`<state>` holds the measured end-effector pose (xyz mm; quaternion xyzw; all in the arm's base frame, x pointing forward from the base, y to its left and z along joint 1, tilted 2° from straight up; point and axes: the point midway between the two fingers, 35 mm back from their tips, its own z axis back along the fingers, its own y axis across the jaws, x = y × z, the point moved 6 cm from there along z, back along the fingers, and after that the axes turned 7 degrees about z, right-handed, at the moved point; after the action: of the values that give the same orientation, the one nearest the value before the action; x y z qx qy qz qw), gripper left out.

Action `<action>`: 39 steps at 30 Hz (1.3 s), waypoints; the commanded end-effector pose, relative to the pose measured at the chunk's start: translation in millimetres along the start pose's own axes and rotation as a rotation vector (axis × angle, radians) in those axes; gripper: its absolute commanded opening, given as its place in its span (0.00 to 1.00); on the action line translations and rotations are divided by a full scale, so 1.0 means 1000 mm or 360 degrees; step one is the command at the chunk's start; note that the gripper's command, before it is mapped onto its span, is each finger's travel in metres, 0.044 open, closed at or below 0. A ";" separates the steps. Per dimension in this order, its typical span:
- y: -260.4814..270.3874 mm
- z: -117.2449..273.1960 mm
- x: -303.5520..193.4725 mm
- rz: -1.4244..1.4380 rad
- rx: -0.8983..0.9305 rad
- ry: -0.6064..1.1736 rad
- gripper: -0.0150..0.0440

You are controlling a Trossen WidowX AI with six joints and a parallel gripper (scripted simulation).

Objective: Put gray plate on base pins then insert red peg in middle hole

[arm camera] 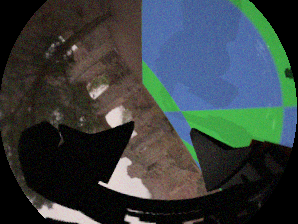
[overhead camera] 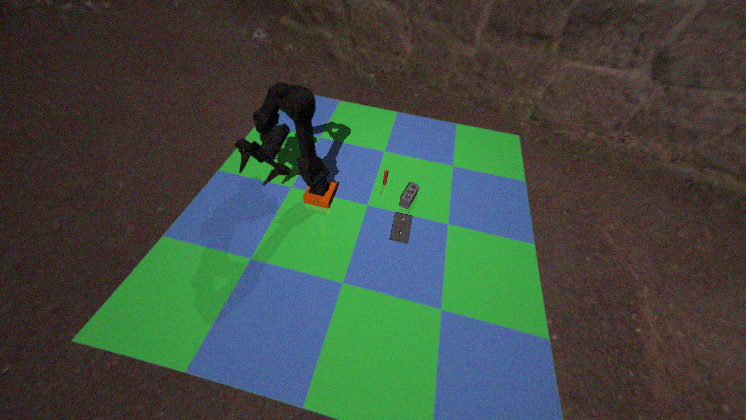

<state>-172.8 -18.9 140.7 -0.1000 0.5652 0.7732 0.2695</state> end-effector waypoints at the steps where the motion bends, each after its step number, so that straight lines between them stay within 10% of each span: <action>1: 0.000 0.001 0.001 -0.0010 0.0003 -0.0010 0.98; 22: -0.072 0.149 -0.003 -0.1114 0.0458 -0.1174 1.00; 39: -0.156 0.211 -0.120 -0.2248 0.1374 -0.2006 1.00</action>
<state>19.3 177.8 138.1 0.1116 0.3805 0.1529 0.9052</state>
